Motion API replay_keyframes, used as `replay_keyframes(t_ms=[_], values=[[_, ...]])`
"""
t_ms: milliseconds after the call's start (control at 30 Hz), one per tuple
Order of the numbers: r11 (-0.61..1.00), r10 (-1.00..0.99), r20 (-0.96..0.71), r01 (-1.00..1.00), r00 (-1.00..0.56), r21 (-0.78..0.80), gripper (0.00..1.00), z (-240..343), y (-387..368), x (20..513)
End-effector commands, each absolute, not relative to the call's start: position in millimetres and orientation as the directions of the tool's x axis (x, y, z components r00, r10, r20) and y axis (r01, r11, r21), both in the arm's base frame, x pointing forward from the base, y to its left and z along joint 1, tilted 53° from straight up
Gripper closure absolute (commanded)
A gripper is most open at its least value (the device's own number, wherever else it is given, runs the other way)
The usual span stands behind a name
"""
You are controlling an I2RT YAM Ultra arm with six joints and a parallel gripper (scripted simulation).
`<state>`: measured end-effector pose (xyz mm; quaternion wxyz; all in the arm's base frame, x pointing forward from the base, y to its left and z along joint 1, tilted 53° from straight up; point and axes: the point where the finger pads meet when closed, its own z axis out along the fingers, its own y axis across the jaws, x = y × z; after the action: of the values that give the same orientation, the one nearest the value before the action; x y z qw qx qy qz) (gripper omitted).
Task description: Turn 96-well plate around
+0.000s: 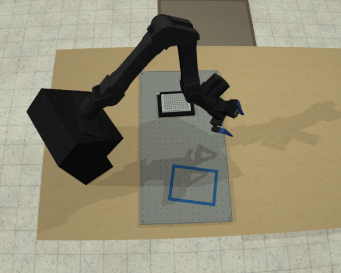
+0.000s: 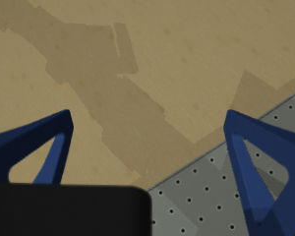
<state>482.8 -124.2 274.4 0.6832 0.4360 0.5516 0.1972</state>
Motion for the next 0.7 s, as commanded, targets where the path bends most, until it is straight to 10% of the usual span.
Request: replay_keyframes(t_ms=[0,667], values=[[0.543,0.748,-0.579,0.204,0.324,0.815,0.0,279.5,-125.6,481.5],[0.584,0.746,-0.623,0.219,0.236,0.782,0.0,274.6,-106.1,481.7]])
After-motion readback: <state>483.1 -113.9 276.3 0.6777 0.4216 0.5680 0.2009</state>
